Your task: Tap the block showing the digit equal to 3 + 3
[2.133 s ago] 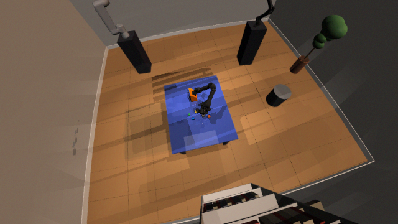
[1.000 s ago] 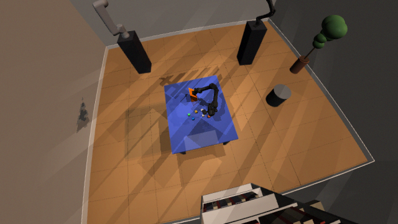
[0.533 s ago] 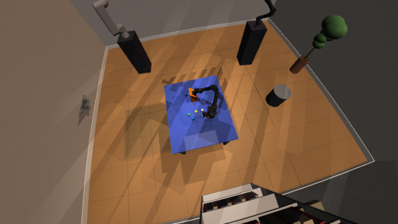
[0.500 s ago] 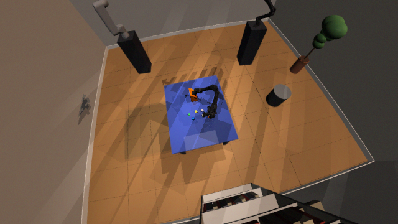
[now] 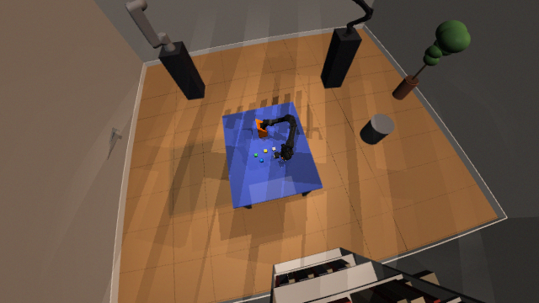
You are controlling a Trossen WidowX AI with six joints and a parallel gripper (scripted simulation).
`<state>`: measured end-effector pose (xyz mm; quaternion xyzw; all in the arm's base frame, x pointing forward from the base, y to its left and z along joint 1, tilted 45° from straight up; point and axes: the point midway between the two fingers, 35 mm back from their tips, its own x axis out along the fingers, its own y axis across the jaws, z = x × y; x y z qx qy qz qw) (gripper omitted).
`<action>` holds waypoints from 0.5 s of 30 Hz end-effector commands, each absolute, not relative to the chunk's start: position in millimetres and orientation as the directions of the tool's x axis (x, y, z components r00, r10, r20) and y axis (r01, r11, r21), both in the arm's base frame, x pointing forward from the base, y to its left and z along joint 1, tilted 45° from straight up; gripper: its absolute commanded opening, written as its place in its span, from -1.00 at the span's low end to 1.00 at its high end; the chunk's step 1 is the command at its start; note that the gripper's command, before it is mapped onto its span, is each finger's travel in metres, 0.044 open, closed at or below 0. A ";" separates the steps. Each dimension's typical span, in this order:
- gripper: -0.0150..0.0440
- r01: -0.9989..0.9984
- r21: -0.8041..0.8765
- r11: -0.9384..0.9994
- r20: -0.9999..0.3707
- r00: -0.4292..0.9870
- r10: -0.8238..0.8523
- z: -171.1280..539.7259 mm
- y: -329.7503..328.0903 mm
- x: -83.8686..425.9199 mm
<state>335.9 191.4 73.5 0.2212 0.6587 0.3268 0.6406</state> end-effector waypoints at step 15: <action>-0.42 -0.121 0.713 0.690 -0.700 -0.083 0.709 54.6 209.3 332.8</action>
